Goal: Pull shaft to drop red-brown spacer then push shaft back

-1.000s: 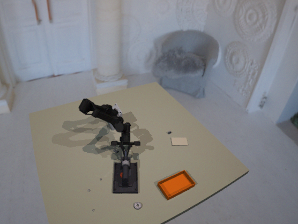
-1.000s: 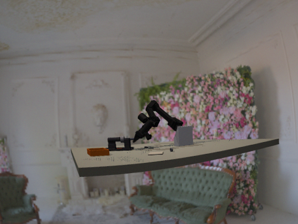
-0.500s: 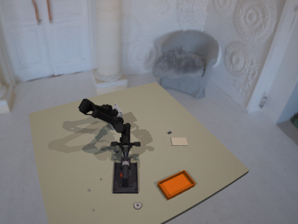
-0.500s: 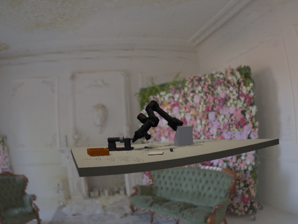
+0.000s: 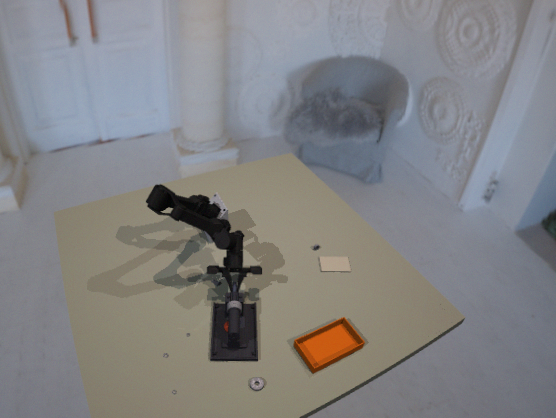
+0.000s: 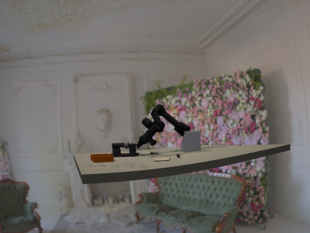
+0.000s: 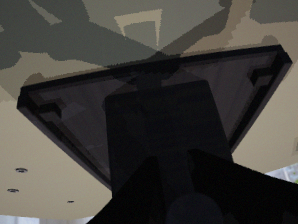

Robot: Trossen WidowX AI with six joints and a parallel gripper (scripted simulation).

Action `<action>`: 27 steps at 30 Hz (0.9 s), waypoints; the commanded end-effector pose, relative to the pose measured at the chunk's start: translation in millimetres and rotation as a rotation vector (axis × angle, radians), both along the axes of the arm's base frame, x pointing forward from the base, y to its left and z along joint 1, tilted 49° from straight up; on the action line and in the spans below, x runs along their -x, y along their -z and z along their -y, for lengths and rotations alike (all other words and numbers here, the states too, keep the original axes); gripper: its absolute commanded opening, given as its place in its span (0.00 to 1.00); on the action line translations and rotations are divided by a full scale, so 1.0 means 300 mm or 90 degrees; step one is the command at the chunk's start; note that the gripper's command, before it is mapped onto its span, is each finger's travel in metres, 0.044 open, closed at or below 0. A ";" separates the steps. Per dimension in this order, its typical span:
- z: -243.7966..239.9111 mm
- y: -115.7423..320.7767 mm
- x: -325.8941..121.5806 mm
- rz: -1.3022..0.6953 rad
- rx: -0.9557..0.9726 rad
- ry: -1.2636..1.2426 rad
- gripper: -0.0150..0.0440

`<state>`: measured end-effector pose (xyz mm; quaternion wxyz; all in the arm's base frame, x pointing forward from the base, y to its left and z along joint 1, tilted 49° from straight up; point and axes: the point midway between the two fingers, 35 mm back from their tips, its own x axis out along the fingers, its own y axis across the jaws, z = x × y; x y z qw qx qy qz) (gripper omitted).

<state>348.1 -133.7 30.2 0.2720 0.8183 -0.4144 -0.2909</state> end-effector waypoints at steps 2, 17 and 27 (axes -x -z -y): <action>0.003 -0.009 -0.014 0.004 0.002 0.000 0.25; 0.009 -0.013 -0.024 0.004 0.002 0.000 0.25; 0.013 -0.016 -0.031 0.004 0.002 0.000 0.25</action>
